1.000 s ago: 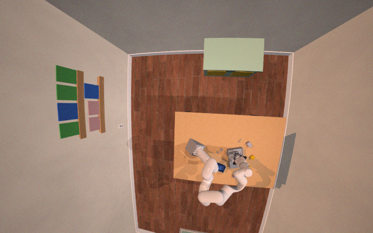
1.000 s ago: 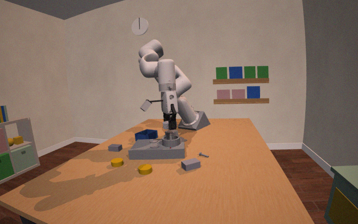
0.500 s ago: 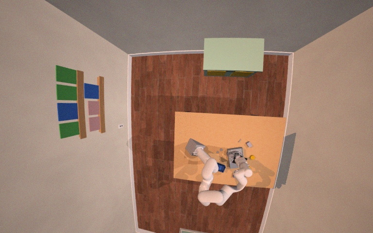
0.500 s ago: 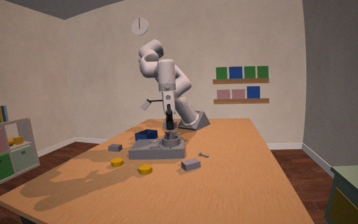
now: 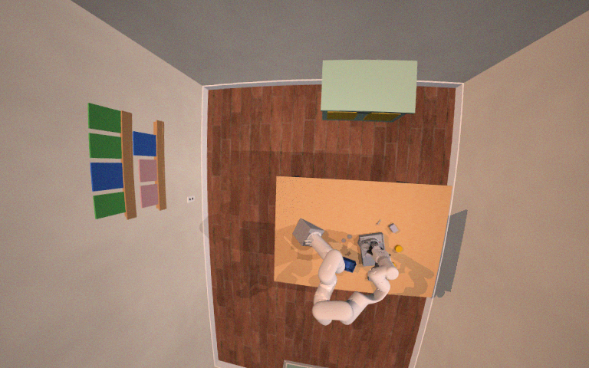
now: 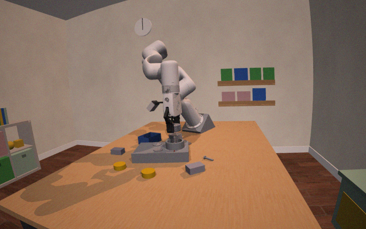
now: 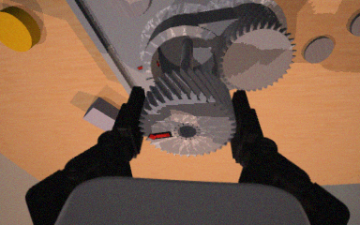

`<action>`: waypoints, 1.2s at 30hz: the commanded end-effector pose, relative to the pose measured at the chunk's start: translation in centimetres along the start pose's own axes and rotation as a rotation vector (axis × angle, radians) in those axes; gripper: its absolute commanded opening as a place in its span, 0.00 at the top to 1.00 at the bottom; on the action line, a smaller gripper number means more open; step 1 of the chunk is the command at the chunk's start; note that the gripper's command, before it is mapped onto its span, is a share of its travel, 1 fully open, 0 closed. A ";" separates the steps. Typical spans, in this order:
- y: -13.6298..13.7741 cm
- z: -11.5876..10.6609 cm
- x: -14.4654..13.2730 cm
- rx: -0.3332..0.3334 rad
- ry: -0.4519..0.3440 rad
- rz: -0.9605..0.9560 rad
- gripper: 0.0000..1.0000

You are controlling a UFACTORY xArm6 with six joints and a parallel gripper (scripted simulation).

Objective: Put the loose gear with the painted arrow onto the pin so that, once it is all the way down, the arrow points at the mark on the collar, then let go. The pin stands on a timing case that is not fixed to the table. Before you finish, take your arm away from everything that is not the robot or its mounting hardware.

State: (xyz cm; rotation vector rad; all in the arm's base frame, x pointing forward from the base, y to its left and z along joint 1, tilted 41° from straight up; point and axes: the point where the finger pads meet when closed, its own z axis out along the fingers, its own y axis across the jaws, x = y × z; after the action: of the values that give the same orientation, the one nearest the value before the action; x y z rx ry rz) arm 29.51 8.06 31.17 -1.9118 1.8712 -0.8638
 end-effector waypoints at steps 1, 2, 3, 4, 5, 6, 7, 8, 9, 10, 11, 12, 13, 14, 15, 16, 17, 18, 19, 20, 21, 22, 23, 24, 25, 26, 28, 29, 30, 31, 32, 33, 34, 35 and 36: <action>-0.1 -0.1 0.0 0.006 0.007 0.151 1.00; -0.1 -0.1 0.0 0.006 0.006 0.189 1.00; -0.1 -0.1 0.0 0.006 0.006 0.226 1.00; -0.1 -0.1 0.0 0.006 0.006 0.264 1.00; -0.1 -0.1 0.0 0.007 0.006 0.301 1.00; -0.1 -0.1 0.0 0.007 0.006 0.338 1.00; -0.1 -0.1 0.0 0.007 0.006 0.375 1.00; -0.1 -0.1 0.0 0.007 0.006 0.412 1.00; -0.1 -0.1 0.0 0.007 0.006 0.448 1.00; -0.1 -0.1 0.0 0.007 0.006 0.484 1.00; -0.1 -0.1 0.0 0.007 0.006 0.484 1.00; -0.1 -0.1 0.0 0.007 0.006 0.484 1.00; -0.1 -0.1 0.0 0.007 0.005 0.520 1.00; -0.1 -0.1 0.0 0.007 0.005 0.555 1.00; -0.1 -0.1 0.0 0.007 0.005 0.590 1.00; -0.1 -0.1 0.0 0.008 0.005 0.624 1.00; -0.1 -0.1 0.0 0.008 0.005 0.658 1.00; -0.1 -0.1 0.0 0.008 0.005 0.691 1.00; -0.1 -0.1 0.0 0.008 0.005 0.723 1.00; -0.1 -0.1 0.0 0.008 0.005 0.754 1.00; -0.1 -0.1 0.0 0.008 0.004 0.785 1.00; -0.1 -0.1 0.0 0.008 0.004 0.815 1.00; -0.1 -0.1 0.0 0.008 0.004 0.844 1.00; -0.1 -0.1 0.0 0.008 0.004 0.873 1.00; -0.1 -0.1 0.0 0.008 0.004 0.900 1.00; -0.1 -0.1 0.0 0.008 0.004 0.927 1.00; -0.1 -0.1 0.0 0.008 0.004 0.952 1.00; -0.1 -0.1 0.0 0.008 0.004 0.952 1.00; -0.1 -0.1 0.0 0.008 0.004 0.977 1.00; -0.1 -0.1 0.0 0.009 0.004 1.001 1.00; -0.1 -0.1 0.0 0.009 0.004 1.023 1.00; -0.1 -0.1 0.0 0.009 0.003 1.045 1.00; -0.1 -0.1 0.0 0.009 0.003 1.065 1.00; -0.1 -0.1 0.0 0.009 0.003 1.085 1.00; -0.1 -0.1 0.0 0.009 0.003 1.103 1.00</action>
State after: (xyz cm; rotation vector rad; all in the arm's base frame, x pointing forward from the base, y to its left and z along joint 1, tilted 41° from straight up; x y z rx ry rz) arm 29.51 8.06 31.17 -0.6720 2.4058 -0.4860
